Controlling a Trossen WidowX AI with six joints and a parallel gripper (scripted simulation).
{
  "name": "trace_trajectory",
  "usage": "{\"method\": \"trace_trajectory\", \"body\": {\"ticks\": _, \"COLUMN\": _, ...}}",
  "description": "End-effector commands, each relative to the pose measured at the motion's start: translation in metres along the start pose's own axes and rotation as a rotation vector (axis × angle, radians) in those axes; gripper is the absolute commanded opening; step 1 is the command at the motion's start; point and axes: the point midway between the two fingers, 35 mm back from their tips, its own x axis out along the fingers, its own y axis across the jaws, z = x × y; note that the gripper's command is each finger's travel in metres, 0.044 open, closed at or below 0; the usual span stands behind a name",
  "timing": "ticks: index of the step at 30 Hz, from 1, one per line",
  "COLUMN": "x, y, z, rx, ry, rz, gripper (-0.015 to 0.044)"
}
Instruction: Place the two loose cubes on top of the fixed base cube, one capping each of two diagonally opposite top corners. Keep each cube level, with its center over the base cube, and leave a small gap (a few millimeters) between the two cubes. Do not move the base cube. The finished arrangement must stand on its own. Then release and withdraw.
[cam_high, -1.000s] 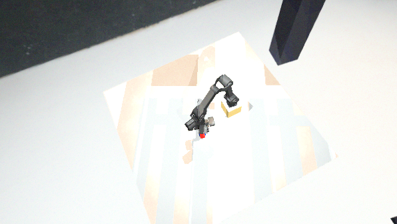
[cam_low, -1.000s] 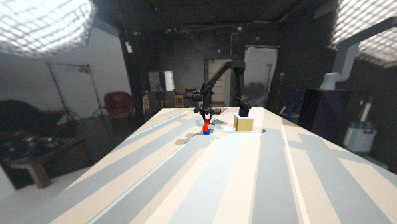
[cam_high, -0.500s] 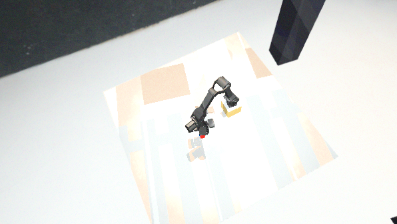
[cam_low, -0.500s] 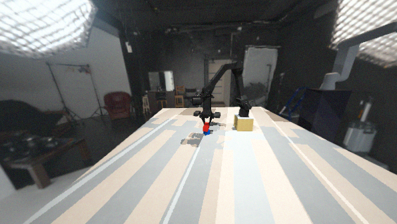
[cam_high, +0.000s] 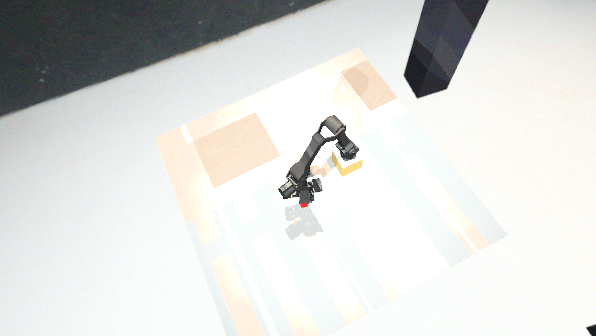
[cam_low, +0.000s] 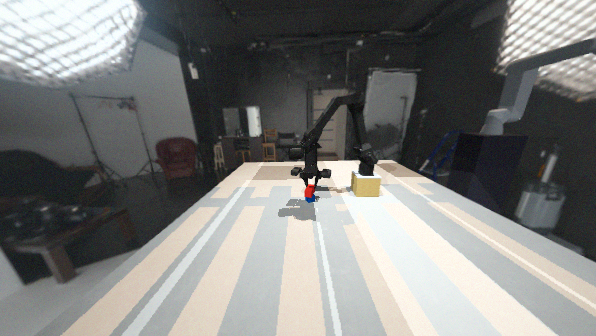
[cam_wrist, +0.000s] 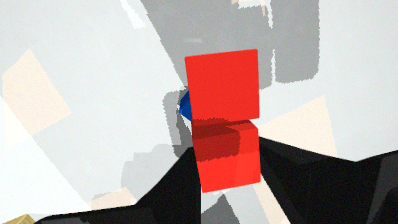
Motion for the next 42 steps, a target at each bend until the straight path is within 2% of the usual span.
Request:
{"method": "trace_trajectory", "body": {"ticks": 1, "x": 0.001, "y": 0.000, "z": 0.000, "rx": 0.003, "ry": -0.002, "rz": 0.001, "gripper": 0.0105}}
{"method": "trace_trajectory", "body": {"ticks": 8, "x": 0.001, "y": 0.000, "z": 0.000, "rx": 0.003, "ry": -0.002, "rz": 0.001, "gripper": 0.0105}}
{"method": "trace_trajectory", "body": {"ticks": 12, "x": 0.001, "y": 0.000, "z": 0.000, "rx": 0.003, "ry": -0.002, "rz": 0.001, "gripper": 0.0205}}
{"method": "trace_trajectory", "body": {"ticks": 17, "x": 0.001, "y": 0.000, "z": 0.000, "rx": 0.003, "ry": -0.002, "rz": 0.001, "gripper": 0.0205}}
{"method": "trace_trajectory", "body": {"ticks": 42, "x": -0.052, "y": 0.000, "z": 0.000, "rx": 0.000, "ry": 0.000, "rz": 0.000, "gripper": 0.0205}}
